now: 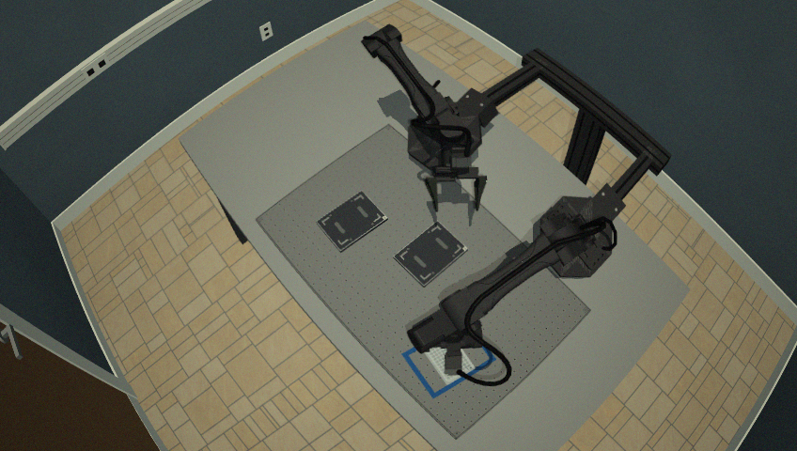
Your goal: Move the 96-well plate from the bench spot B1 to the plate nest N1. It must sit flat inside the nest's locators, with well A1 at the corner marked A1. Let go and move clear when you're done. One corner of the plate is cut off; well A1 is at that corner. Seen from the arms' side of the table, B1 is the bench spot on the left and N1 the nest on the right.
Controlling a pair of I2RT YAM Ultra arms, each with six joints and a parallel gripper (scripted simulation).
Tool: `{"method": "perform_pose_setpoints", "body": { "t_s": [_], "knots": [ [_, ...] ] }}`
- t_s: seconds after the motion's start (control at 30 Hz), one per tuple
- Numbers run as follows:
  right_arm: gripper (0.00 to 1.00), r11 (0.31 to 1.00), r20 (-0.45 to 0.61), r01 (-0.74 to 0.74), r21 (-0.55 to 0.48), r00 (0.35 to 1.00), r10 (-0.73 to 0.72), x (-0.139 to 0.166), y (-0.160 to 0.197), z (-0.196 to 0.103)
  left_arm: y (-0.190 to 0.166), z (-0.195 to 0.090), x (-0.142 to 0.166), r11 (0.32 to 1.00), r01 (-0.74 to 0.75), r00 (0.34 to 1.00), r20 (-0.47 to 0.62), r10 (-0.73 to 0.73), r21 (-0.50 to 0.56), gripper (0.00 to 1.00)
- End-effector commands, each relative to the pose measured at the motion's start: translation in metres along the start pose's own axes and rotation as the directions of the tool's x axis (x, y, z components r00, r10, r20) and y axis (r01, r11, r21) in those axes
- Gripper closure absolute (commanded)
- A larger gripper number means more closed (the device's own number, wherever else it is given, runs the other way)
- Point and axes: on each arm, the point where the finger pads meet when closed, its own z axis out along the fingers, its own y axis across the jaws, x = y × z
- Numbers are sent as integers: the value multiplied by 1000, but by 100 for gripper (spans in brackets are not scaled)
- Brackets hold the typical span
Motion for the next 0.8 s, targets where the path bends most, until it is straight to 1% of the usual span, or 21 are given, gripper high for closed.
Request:
{"method": "perform_pose_setpoints", "body": {
  "t_s": [0.0, 0.07, 0.23, 0.43, 0.5, 0.57, 0.63, 0.77],
  "knots": [
    [0, 1000, 42, -15, 1, 999, 15, -13, -1, -4, 3, 11, 2, 982, -191, 982, -9, 191, -10, 0],
    [0, 1000, 42, -15, 1, 999, 15, -13, -1, -4, 3, 14, 2, 955, -296, 955, -12, 296, -8, 0],
    [0, 1000, 42, -15, 1, 999, 15, -13, -1, -4, 3, 18, 3, 877, -480, 877, -16, 480, -1, 0],
    [0, 1000, 42, -15, 1, 999, 15, -13, -1, -4, 3, 22, 3, 738, -674, 738, -17, 674, 4, 0],
    [0, 1000, 42, -15, 1, 999, 15, -13, -1, -4, 3, 22, 3, 738, -674, 738, -17, 674, 4, 0],
    [0, 1000, 42, -15, 1, 999, 15, -13, -1, -4, 2, 23, 3, 678, -735, 678, -15, 735, 6, 0],
    [0, 1000, 42, -15, 1, 999, 15, -13, -1, -4, 3, 26, 2, 595, -803, 595, -15, 803, 8, 0],
    [0, 1000, 42, -15, 1, 999, 15, -13, -1, -4, 3, 29, 2, 458, -889, 458, -14, 889, 11, 0]
  ]
}}
